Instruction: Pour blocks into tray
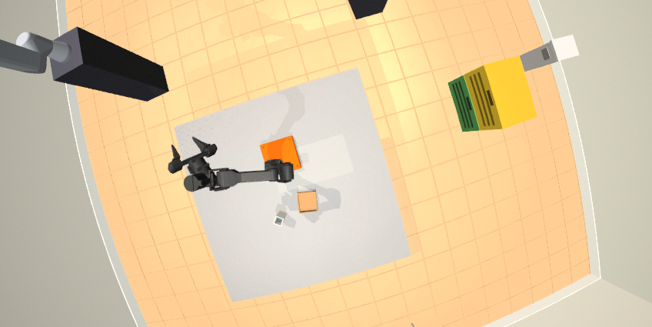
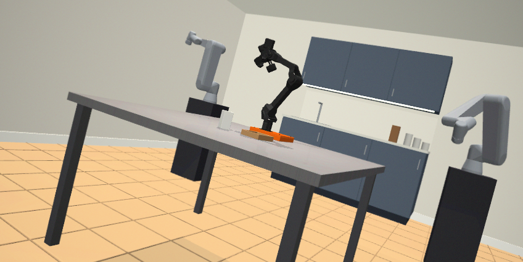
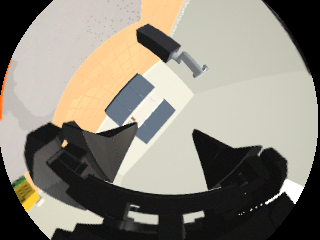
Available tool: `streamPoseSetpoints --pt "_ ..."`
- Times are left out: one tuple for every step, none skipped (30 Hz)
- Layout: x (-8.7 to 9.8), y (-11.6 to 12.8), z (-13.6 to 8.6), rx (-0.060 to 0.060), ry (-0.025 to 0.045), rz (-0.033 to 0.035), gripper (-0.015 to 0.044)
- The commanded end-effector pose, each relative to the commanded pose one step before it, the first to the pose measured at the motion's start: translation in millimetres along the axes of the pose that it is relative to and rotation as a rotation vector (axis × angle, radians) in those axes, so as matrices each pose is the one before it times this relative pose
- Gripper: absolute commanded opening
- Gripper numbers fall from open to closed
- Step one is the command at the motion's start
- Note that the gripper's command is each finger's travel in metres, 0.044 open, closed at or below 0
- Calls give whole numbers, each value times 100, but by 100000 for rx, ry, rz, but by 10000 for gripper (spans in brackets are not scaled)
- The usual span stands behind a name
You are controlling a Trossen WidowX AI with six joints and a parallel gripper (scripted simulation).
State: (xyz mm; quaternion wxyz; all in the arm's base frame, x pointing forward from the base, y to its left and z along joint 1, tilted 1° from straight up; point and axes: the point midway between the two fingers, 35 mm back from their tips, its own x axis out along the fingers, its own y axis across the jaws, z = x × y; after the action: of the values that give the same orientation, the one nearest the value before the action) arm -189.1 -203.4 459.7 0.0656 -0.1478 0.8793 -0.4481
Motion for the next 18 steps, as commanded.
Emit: streamPoseSetpoints --pt "-41 -27 137 445 -407 -210 426" --pt "-127 -79 410 1335 -1228 -618 440" --pt "-216 -121 685 2219 -2064 -992 440" --pt "-265 -125 832 2674 -2523 -1135 440" --pt "-268 -100 837 2664 -2552 -1064 440" --pt "-270 -75 841 2654 -2579 -992 440" --pt "-272 -50 844 2644 -2603 -919 440" --pt "-274 -24 846 2634 -2626 -845 440" --pt "-277 1 847 2624 -2646 -771 440" --pt "-279 27 847 2613 -2664 -696 440" --pt "-301 0 812 2298 -2691 -791 440" --pt "-303 21 813 2291 -2708 -725 440" --pt "-304 43 813 2284 -2724 -658 440" --pt "-305 64 813 2277 -2738 -590 440" --pt "-306 86 811 2270 -2751 -523 440" --pt "-307 107 810 2262 -2761 -455 440" --pt "-309 129 808 2255 -2770 -387 440" --pt "-310 150 805 2248 -2778 -318 440"
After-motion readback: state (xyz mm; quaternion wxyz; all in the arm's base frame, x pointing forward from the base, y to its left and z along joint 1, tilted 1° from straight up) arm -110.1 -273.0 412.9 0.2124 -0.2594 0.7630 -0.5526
